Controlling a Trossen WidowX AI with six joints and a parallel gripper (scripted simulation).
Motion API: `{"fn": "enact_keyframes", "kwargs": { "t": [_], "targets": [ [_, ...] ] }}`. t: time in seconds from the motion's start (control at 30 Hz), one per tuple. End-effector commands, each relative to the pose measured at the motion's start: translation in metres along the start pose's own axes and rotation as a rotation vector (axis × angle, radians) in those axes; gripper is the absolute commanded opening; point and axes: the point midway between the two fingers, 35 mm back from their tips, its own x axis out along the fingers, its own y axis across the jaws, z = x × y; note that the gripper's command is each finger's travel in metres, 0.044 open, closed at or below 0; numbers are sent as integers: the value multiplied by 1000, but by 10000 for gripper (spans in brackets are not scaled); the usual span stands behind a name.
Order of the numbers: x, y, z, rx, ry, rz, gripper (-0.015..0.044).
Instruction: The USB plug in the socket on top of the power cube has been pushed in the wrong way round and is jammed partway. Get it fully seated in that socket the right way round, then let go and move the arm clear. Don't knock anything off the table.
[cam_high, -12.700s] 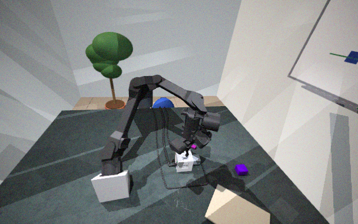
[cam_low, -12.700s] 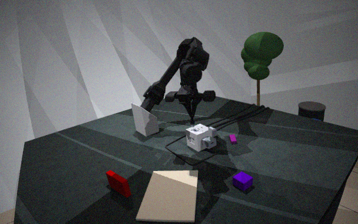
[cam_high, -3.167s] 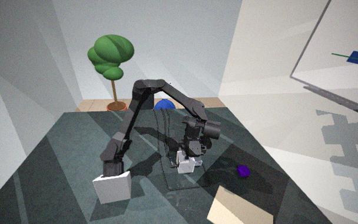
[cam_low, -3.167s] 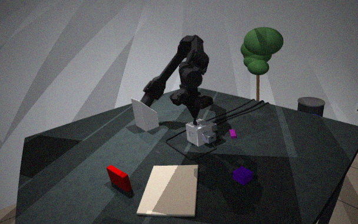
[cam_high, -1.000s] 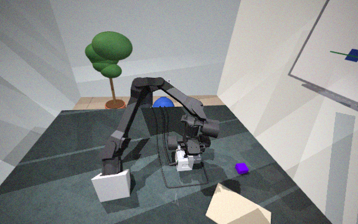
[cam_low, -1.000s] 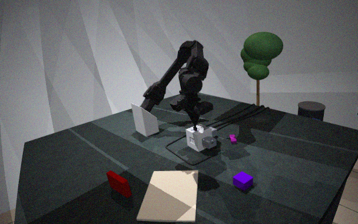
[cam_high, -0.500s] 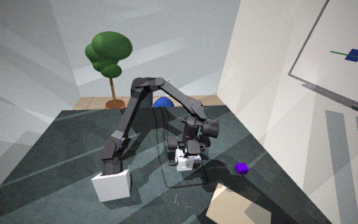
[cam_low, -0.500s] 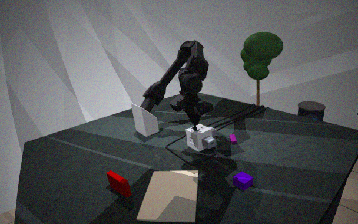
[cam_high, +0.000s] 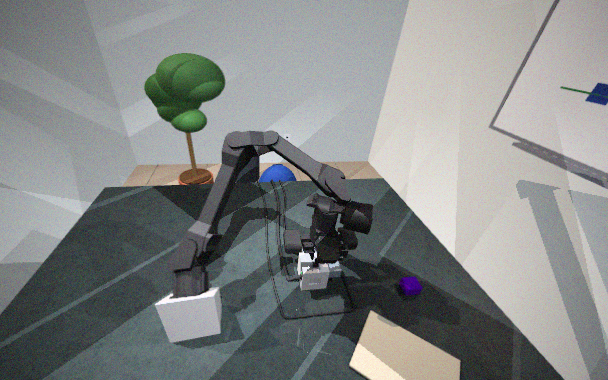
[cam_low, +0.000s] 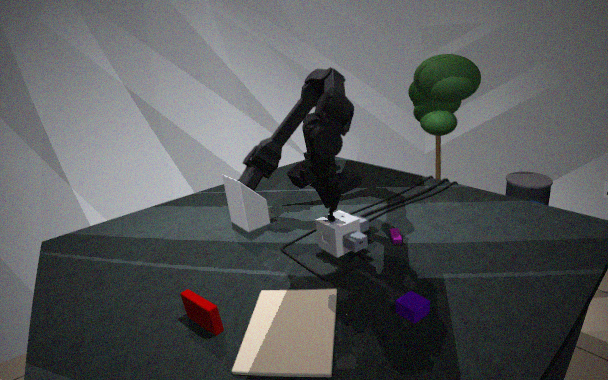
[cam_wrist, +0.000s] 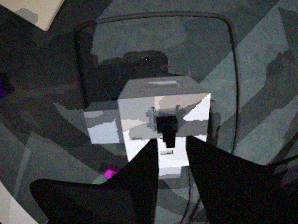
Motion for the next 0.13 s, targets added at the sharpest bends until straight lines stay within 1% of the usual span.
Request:
{"fn": "enact_keyframes", "kwargs": {
  "t": [0.0,0.1],
  "targets": [
    [-5,1,0,-6,-4,2,95],
    [-8,1,-1,-6,-4,2,95]
  ]
}}
